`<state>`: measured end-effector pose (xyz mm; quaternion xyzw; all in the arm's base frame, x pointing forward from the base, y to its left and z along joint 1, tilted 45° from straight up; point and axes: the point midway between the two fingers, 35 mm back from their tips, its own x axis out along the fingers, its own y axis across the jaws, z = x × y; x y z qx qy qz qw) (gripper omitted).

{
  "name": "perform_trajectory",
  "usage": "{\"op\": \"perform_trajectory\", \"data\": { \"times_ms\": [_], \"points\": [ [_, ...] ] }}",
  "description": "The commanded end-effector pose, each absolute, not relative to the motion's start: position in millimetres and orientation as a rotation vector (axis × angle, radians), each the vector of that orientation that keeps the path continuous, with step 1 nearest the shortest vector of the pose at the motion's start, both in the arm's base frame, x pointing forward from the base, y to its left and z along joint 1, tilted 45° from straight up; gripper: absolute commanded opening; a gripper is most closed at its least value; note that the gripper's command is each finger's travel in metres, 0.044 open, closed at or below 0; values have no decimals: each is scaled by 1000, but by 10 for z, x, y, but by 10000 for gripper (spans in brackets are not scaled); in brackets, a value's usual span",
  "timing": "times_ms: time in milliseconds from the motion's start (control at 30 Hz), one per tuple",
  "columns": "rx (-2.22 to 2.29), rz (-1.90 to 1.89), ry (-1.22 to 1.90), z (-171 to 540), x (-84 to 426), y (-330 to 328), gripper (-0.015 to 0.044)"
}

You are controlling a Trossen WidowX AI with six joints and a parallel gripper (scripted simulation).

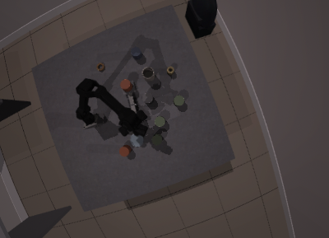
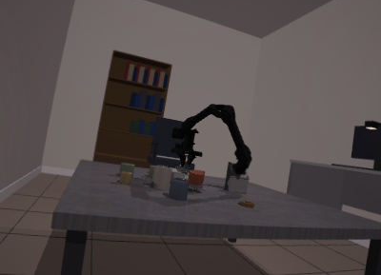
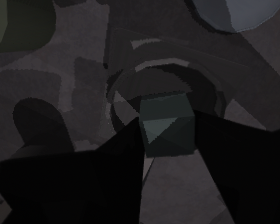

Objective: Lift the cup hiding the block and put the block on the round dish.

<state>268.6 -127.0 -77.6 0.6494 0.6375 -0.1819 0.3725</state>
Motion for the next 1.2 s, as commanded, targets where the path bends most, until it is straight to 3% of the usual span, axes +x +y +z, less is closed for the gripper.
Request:
{"op": "perform_trajectory", "data": {
  "times_ms": [0,567,1167],
  "points": [
    [1659,-469,1624,-645,2686,-1441,0],
    [1658,-471,1626,-157,2566,-1910,0],
    [1653,-476,1622,-1701,2024,-1991,0]
  ]
}}
